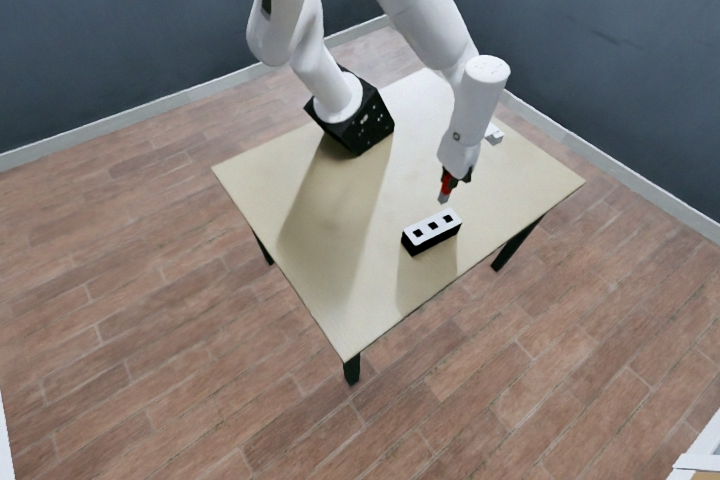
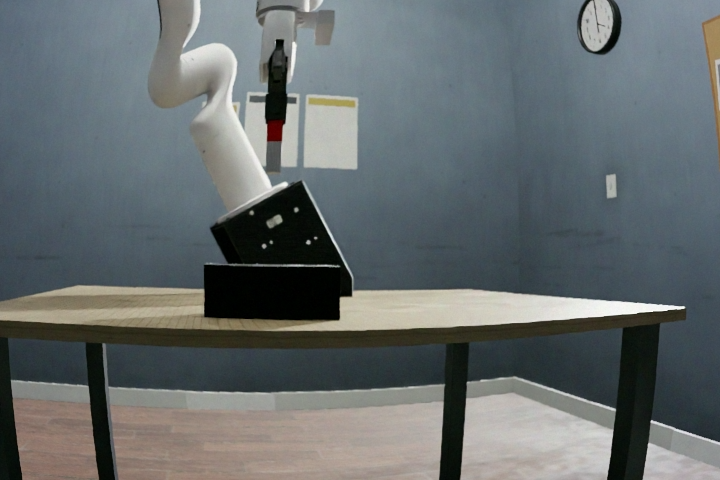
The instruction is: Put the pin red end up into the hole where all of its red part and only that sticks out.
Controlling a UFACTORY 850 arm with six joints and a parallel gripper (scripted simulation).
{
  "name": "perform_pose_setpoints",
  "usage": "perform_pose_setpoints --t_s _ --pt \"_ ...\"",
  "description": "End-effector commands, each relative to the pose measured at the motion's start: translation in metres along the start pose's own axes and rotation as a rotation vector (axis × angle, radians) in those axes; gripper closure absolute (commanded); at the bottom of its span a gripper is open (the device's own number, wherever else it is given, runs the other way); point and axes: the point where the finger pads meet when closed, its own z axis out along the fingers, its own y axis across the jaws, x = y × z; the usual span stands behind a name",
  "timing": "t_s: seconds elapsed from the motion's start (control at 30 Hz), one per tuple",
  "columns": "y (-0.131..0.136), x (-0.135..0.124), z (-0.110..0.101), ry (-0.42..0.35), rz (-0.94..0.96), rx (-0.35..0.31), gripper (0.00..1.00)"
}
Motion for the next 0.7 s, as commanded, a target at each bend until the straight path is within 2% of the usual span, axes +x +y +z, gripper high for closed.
perform_pose_setpoints --t_s 0.0,0.23,0.27,0.67 --pt "0.000 -0.001 -0.007 -0.001 0.000 0.001 1.00" --pt "0.000 -0.001 -0.007 -0.001 0.000 0.001 1.00" --pt "-0.001 0.060 -0.007 -0.001 0.000 0.001 1.00" --pt "-0.001 0.060 -0.007 -0.001 0.000 0.001 1.00"
